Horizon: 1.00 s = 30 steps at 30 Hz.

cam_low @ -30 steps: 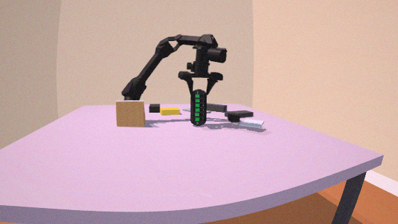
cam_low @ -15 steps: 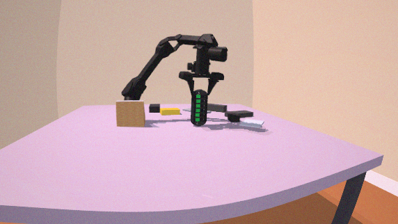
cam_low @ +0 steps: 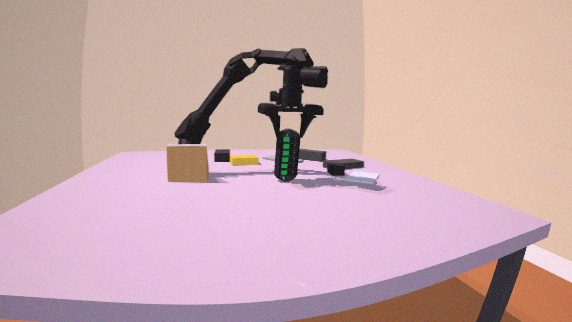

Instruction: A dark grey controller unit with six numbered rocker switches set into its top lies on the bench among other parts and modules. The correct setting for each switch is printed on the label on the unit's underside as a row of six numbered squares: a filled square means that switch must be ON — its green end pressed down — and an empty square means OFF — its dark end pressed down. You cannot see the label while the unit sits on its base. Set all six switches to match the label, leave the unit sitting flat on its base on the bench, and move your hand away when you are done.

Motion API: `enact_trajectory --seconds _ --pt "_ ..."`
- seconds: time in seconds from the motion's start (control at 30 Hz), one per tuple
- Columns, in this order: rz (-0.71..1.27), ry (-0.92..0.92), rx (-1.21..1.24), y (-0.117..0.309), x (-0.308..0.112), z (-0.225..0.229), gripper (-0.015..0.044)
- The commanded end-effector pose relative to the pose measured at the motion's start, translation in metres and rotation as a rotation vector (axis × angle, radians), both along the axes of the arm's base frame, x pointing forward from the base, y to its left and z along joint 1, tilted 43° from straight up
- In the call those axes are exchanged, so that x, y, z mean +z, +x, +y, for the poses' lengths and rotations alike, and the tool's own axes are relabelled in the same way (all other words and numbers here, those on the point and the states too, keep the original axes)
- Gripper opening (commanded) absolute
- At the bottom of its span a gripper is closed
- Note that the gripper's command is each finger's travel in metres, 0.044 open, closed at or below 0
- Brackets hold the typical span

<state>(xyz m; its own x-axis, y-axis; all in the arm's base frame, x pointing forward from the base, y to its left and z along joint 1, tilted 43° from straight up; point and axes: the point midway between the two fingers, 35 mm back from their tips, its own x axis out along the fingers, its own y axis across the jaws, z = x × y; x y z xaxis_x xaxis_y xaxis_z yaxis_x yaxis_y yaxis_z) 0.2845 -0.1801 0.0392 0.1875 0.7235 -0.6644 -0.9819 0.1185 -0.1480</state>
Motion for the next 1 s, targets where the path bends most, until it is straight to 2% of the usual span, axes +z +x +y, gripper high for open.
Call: enact_trajectory --seconds 0.0,0.97 --pt "0.011 -0.008 0.005 0.000 -0.006 -0.001 0.0338" --pt "0.018 -0.077 -0.005 0.002 -0.024 -0.013 0.0338"
